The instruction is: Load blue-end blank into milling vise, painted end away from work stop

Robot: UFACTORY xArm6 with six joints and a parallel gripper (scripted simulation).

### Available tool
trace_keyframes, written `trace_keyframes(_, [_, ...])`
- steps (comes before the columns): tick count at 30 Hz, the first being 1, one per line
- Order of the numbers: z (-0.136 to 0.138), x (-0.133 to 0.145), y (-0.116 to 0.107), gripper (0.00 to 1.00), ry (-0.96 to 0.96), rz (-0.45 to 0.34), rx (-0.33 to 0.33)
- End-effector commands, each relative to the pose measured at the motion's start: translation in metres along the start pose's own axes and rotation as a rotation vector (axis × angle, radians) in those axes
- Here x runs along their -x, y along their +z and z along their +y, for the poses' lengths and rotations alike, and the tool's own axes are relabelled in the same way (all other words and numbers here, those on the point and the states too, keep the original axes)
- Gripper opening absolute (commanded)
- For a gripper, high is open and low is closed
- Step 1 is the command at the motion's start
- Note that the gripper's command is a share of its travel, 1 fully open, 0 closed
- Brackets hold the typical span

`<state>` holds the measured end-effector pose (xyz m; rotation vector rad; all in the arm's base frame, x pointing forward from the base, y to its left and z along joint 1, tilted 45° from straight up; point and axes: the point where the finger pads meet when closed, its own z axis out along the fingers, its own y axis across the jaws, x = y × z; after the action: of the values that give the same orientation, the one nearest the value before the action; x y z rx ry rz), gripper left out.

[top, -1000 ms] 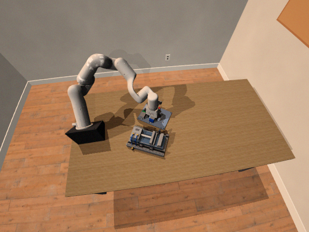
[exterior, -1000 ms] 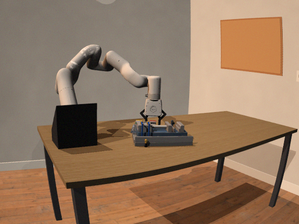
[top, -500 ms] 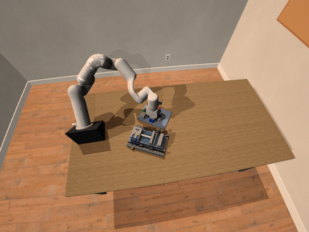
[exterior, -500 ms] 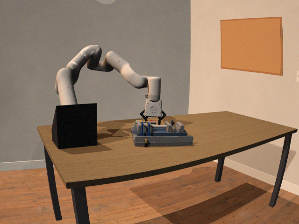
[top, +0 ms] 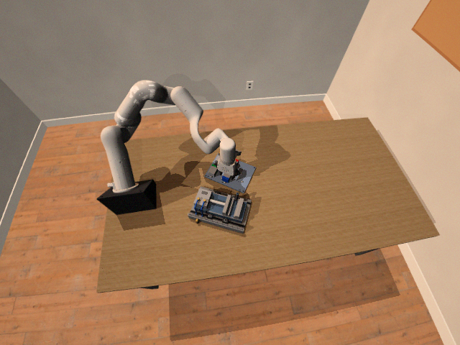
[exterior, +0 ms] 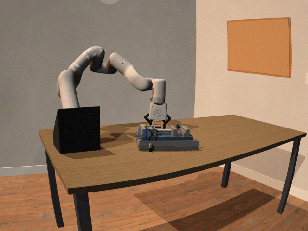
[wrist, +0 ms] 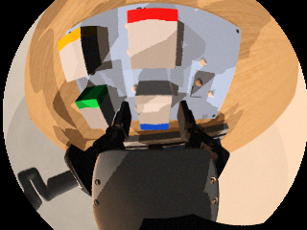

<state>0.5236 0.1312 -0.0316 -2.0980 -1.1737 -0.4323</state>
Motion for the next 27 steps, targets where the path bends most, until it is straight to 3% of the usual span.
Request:
trace_keyframes(1, [0.0011, -0.0009, -0.002, 0.74, -0.001, 0.002, 0.003])
trace_keyframes(23, [0.0011, -0.0008, -0.0029, 0.74, -0.001, 0.002, 0.003])
trace_keyframes(24, [0.0011, -0.0008, -0.0028, 0.0, -0.001, 0.002, 0.003])
trace_keyframes(27, [0.0011, -0.0008, -0.0028, 0.0, -0.001, 0.002, 0.003])
